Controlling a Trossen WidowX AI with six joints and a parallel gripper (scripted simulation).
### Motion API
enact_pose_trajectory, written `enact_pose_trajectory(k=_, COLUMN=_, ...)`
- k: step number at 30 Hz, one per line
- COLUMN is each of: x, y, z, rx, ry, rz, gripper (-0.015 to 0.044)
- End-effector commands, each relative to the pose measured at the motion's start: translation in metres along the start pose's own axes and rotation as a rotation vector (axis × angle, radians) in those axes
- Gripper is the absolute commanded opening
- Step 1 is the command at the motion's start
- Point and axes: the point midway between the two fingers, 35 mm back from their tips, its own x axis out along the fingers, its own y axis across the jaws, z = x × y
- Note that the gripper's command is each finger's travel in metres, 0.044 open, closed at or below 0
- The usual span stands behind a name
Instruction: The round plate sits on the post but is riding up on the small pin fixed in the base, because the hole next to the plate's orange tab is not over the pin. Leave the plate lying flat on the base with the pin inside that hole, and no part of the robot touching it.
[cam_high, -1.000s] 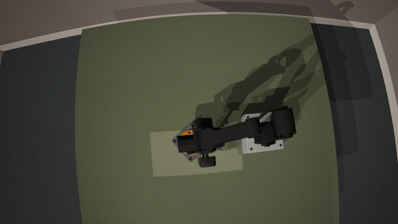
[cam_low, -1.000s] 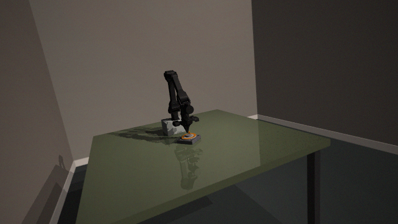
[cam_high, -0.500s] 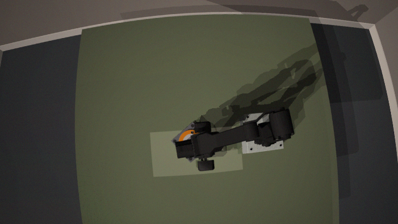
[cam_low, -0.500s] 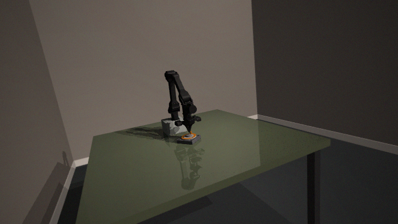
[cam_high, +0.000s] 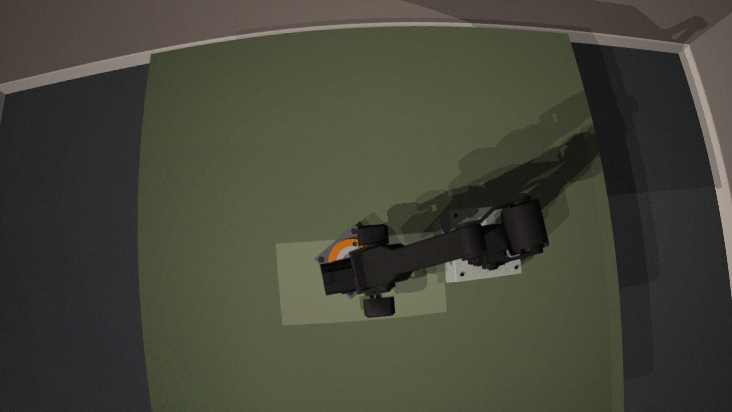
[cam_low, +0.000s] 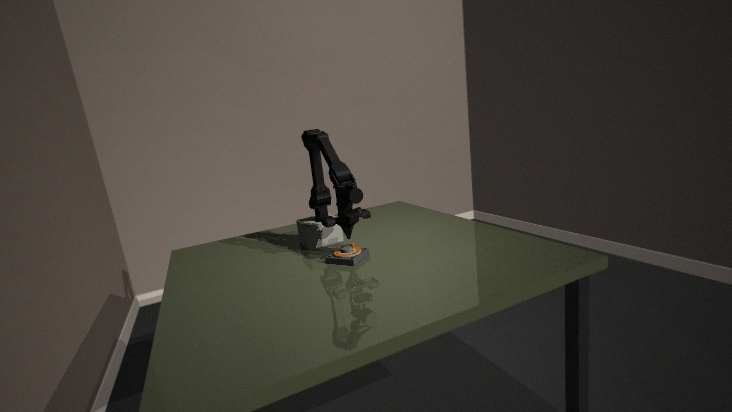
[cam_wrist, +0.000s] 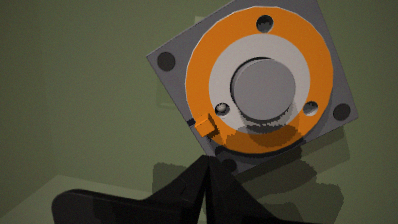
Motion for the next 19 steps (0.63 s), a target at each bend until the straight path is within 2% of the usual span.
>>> enact_pose_trajectory(k=1, x=-0.0177, y=0.0001, z=0.0016, rx=0.005, ry=-0.013, rz=0.001, gripper=0.0)
enact_pose_trajectory(k=5, x=-0.0275, y=-0.0001, z=-0.001, rx=0.005, ry=-0.013, rz=0.001, gripper=0.0)
enact_pose_trajectory(k=19, x=-0.0201, y=-0.0001, z=-0.0012, rx=0.0, ry=-0.009, rz=0.001, gripper=0.0)
